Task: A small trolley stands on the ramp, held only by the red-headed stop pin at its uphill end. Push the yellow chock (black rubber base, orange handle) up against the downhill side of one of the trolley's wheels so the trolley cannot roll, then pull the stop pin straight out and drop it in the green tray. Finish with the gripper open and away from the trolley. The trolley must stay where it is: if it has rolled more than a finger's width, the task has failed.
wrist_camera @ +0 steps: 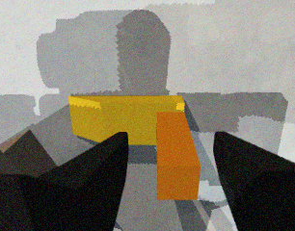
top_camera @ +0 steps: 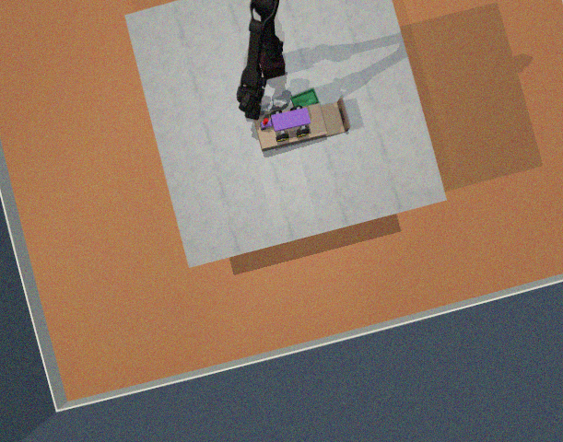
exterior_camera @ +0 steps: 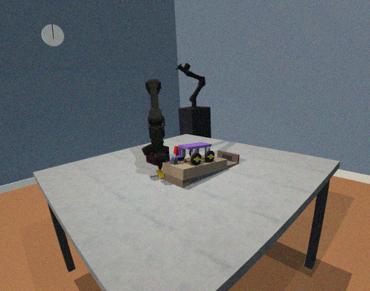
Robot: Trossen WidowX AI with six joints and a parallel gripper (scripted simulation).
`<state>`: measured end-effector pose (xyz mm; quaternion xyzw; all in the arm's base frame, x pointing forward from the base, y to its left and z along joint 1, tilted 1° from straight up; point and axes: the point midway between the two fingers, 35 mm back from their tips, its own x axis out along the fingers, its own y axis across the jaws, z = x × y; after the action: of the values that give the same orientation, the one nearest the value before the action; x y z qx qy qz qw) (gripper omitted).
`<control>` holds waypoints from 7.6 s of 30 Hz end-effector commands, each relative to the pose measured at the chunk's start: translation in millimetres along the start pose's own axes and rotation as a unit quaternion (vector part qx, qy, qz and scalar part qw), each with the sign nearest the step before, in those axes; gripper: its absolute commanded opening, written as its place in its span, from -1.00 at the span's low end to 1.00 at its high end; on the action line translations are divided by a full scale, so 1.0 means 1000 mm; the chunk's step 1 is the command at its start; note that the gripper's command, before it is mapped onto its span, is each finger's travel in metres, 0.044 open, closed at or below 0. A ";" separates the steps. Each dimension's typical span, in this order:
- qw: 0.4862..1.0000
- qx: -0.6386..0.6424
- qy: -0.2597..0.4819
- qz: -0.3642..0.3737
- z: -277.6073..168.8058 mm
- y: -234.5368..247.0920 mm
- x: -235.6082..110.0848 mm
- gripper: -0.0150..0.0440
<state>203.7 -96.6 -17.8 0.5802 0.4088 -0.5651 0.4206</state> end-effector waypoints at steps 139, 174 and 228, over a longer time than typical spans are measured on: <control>0.460 -0.888 0.001 0.002 0.000 0.000 -0.141 -0.49; -0.070 -0.998 0.001 0.002 0.000 0.000 -0.140 -0.49; -0.233 -0.972 0.001 0.008 -0.115 -0.028 -0.131 -0.49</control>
<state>208.1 10.7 114.2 0.5416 -0.4490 -0.5342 -0.4687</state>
